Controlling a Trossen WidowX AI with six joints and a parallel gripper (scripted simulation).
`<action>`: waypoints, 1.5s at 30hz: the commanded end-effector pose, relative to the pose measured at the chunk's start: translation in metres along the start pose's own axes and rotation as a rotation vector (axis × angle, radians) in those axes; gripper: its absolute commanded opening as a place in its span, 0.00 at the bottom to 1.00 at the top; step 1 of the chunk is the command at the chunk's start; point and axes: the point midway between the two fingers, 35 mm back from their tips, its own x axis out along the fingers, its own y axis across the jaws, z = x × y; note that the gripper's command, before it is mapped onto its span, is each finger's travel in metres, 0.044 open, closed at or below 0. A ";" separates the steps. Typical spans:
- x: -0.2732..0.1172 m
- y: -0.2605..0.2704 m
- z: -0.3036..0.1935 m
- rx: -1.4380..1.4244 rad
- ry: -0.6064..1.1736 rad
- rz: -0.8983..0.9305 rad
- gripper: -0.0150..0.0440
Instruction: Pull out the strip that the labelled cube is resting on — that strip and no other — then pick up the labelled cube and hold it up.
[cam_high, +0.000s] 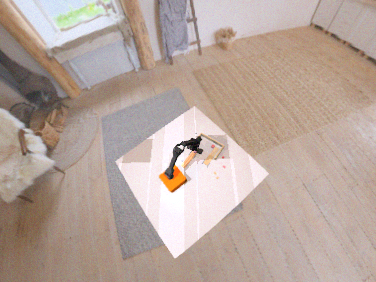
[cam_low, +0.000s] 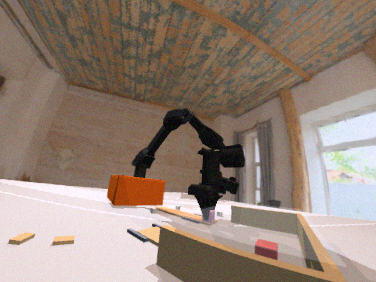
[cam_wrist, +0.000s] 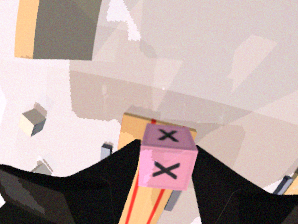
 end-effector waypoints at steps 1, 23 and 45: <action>-0.001 0.000 0.001 0.000 -0.002 0.000 0.48; -0.037 0.009 -0.050 0.004 0.002 0.001 0.25; -0.043 0.019 -0.110 0.005 0.007 0.002 0.25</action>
